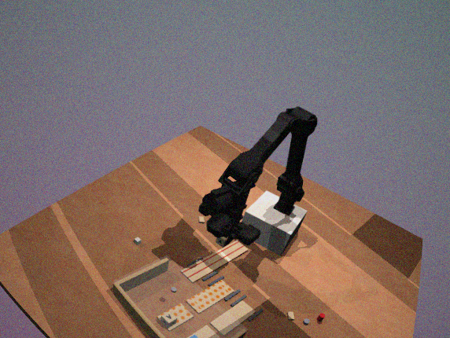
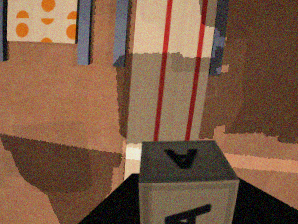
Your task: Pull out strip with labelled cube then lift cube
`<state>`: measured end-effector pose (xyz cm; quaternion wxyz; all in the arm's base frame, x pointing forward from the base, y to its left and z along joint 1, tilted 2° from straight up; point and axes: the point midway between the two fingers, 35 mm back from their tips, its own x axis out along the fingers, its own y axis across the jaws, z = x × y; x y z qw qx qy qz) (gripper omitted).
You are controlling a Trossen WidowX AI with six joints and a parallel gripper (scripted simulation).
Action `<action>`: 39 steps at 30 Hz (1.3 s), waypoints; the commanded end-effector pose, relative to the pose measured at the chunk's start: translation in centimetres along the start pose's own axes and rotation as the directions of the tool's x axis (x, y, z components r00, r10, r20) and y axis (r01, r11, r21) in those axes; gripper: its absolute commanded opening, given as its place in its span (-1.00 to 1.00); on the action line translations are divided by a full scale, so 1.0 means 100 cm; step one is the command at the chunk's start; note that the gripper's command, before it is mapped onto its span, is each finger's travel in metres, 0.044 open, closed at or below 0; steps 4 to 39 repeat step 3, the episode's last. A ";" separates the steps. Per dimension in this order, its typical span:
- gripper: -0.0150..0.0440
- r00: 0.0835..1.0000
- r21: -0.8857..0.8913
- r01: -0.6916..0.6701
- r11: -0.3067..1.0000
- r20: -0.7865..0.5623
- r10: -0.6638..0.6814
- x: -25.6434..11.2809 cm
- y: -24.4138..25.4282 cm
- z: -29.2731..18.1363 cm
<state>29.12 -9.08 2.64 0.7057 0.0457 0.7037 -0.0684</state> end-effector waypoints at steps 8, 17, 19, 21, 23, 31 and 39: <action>-0.49 1.000 0.004 0.000 1.000 0.001 0.000 -0.001 0.000 0.000; -0.49 1.000 0.004 0.000 1.000 0.001 0.000 -0.001 0.000 0.000; -0.49 1.000 0.004 0.000 1.000 0.001 0.000 -0.001 0.000 0.000; -0.49 1.000 0.004 0.000 1.000 0.001 0.000 -0.001 0.000 0.000; -0.49 1.000 0.004 0.000 1.000 0.001 0.000 -0.001 0.000 0.000; -0.49 1.000 0.004 0.000 1.000 0.001 0.000 -0.001 0.000 0.000; -0.49 1.000 0.004 0.000 1.000 0.001 0.000 -0.001 0.000 0.000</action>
